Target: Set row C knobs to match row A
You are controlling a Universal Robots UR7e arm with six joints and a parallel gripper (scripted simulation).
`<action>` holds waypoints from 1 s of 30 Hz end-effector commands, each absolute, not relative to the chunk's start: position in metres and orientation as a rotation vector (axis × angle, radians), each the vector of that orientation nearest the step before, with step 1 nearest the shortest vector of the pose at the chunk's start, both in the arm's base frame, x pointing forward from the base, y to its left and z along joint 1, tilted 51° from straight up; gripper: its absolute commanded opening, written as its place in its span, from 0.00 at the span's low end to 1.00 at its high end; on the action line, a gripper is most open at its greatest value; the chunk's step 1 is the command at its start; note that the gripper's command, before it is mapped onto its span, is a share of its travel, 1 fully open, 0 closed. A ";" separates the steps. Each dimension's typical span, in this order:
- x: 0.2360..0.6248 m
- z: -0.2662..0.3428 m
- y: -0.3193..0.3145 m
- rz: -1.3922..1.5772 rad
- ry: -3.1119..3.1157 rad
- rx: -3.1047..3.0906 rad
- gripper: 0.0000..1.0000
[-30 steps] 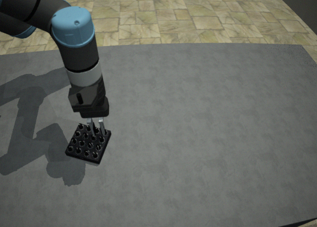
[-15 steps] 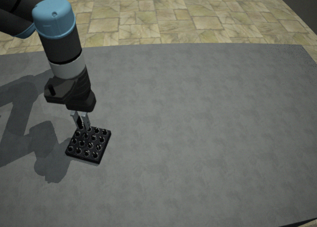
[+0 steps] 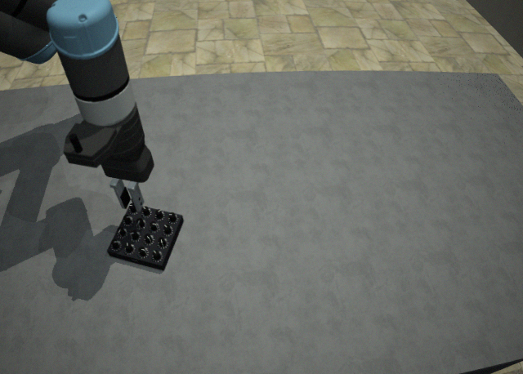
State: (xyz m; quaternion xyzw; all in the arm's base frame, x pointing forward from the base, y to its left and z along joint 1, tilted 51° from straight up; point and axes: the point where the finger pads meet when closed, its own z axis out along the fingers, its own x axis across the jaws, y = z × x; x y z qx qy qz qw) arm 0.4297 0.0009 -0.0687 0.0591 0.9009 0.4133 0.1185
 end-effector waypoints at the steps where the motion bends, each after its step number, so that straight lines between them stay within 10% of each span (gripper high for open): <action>1: 0.430 -0.068 0.000 1.206 2.635 0.175 0.46; 30: 0.430 -0.071 0.004 1.211 2.636 0.174 0.46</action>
